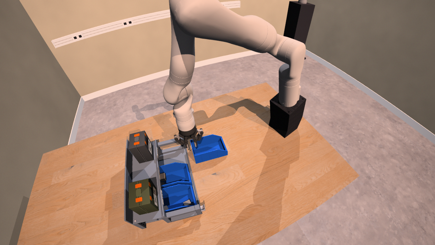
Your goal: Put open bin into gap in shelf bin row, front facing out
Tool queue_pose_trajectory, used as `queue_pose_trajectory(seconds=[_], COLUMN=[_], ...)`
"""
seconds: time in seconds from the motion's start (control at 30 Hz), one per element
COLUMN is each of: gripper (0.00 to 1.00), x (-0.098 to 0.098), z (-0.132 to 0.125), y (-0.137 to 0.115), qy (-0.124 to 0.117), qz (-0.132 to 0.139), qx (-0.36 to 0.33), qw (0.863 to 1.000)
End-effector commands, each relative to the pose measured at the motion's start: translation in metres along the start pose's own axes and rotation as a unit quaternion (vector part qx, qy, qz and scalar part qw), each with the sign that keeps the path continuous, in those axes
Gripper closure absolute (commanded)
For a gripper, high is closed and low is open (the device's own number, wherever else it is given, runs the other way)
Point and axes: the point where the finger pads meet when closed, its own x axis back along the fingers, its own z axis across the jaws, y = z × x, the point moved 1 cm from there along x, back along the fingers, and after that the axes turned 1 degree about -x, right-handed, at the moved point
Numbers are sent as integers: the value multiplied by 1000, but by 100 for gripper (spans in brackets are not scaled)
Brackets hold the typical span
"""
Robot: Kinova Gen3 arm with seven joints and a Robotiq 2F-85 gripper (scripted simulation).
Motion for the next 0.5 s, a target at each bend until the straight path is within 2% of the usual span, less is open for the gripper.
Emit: queue_pose_trajectory(seconds=[0.0,0.27,0.47], gripper=[61,61,61], x=[1,-9,-9], z=[-1,-1,-1], y=[0,0,0], qy=[-1,-1,-1], qz=[0,0,0], qx=[0,0,0], qw=[1000,1000,1000])
